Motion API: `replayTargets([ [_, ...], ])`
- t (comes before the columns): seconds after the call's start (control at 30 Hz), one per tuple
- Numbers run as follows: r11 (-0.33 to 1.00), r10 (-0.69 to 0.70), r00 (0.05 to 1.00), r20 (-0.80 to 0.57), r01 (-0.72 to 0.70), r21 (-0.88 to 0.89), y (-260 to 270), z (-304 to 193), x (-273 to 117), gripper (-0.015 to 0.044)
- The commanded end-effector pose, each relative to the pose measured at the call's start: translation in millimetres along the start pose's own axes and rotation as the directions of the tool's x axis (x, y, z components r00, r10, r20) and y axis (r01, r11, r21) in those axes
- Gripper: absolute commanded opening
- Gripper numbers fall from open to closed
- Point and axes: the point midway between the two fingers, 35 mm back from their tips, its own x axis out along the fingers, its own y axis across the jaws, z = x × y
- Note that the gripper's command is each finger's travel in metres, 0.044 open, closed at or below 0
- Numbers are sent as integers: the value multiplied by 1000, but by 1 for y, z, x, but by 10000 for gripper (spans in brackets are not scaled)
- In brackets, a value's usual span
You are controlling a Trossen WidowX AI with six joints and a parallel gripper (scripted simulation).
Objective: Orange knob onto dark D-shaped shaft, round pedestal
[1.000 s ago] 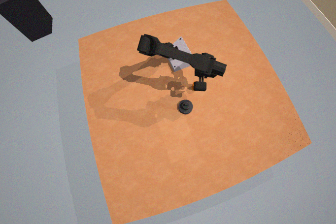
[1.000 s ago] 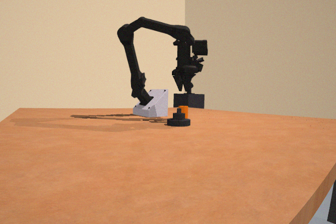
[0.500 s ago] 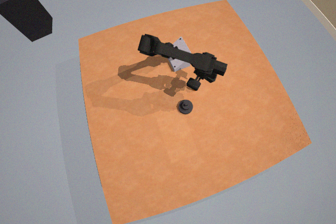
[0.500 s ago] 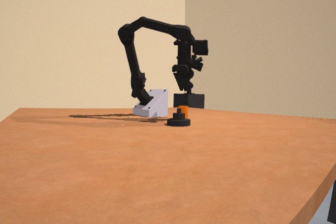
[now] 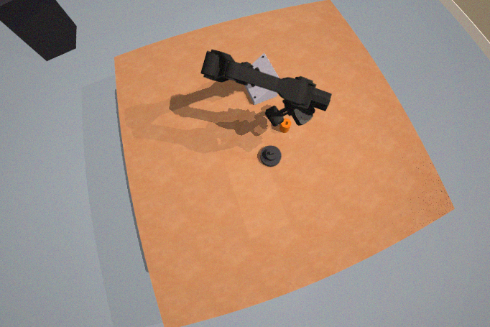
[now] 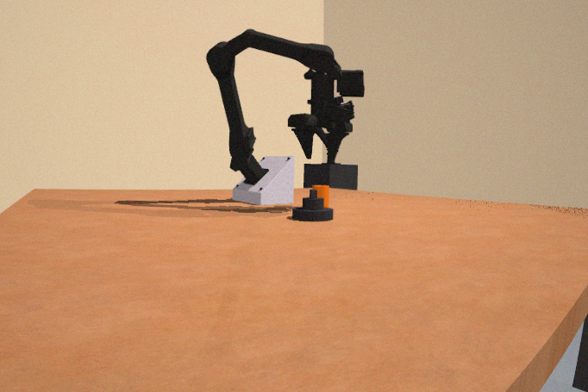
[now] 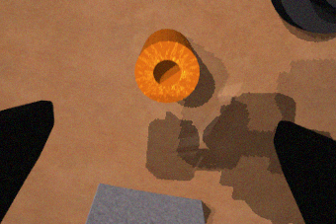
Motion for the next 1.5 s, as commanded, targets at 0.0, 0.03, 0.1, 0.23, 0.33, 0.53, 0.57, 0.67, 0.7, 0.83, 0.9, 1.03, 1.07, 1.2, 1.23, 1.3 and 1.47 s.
replayTargets([
  [0.0,1000,-2,1000,3,2,29,0,1,2,440],
  [0.03,999,-2,1000,3,2,37,0,1,8,440],
  [0.1,998,-3,1000,3,3,63,0,1,26,440],
  [0.23,997,-3,1000,3,3,74,0,1,34,440],
  [0.33,997,-3,1000,3,3,74,0,1,44,440],
  [0.53,997,-3,1000,4,3,74,0,1,51,440],
  [0.57,997,-3,1000,4,3,74,0,1,53,440],
  [0.67,997,-3,1000,4,3,74,0,2,57,440],
  [0.7,997,-3,1000,4,3,74,0,2,59,440],
  [0.83,997,-3,1000,4,2,74,0,2,66,440],
  [0.9,997,-2,1000,4,2,74,0,3,69,440],
  [1.03,997,-2,1000,4,2,74,0,3,75,440],
  [1.07,997,-2,1000,4,2,74,0,3,77,440],
  [1.2,997,-3,1000,4,2,74,0,3,84,440],
  [1.23,997,-3,1000,4,2,74,0,3,85,440],
  [1.3,997,-3,1000,4,2,74,0,3,88,440],
  [1.47,997,-3,1000,4,3,74,0,3,96,440],
])
